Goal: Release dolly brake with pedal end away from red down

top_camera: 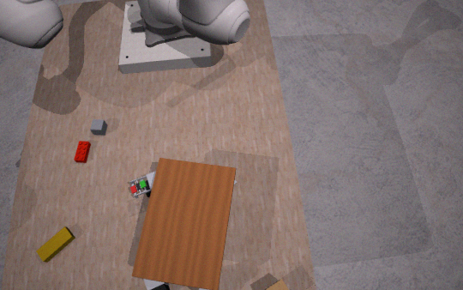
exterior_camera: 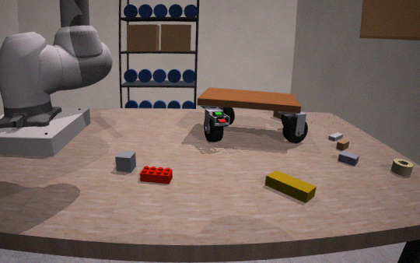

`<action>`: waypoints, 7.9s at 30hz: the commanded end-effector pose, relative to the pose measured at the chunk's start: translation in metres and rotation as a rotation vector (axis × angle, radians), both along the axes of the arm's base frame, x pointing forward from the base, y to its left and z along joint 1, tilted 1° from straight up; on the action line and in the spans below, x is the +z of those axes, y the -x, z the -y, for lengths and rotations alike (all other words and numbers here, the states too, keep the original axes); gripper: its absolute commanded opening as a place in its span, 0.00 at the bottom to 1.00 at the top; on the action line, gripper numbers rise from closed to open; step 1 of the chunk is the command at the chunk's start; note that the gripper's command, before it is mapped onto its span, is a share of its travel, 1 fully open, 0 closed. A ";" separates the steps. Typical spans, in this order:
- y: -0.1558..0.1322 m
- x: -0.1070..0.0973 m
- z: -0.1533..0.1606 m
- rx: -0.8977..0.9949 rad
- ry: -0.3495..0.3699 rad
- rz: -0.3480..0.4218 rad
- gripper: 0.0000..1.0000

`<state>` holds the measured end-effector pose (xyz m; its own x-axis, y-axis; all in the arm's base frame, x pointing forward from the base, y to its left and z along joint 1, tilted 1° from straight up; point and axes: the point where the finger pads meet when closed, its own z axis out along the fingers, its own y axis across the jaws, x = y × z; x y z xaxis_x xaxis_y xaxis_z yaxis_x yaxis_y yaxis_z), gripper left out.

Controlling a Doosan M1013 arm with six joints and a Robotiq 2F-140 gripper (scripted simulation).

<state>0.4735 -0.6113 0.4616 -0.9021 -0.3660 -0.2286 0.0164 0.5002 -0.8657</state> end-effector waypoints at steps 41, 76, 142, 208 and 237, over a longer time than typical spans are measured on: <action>-0.114 -0.277 -0.447 -0.111 -0.989 -0.474 0.00; -0.115 -0.303 -0.448 1.333 -0.338 -1.185 0.00; -0.115 -0.318 -0.448 2.570 0.681 -1.469 0.00; -0.114 -0.383 -0.446 2.571 0.682 -1.469 0.00; -0.114 -0.383 -0.446 2.571 0.682 -1.469 0.00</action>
<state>0.5884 -0.1624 0.0804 0.9928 0.1197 -0.0035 0.1198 -0.9927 0.0148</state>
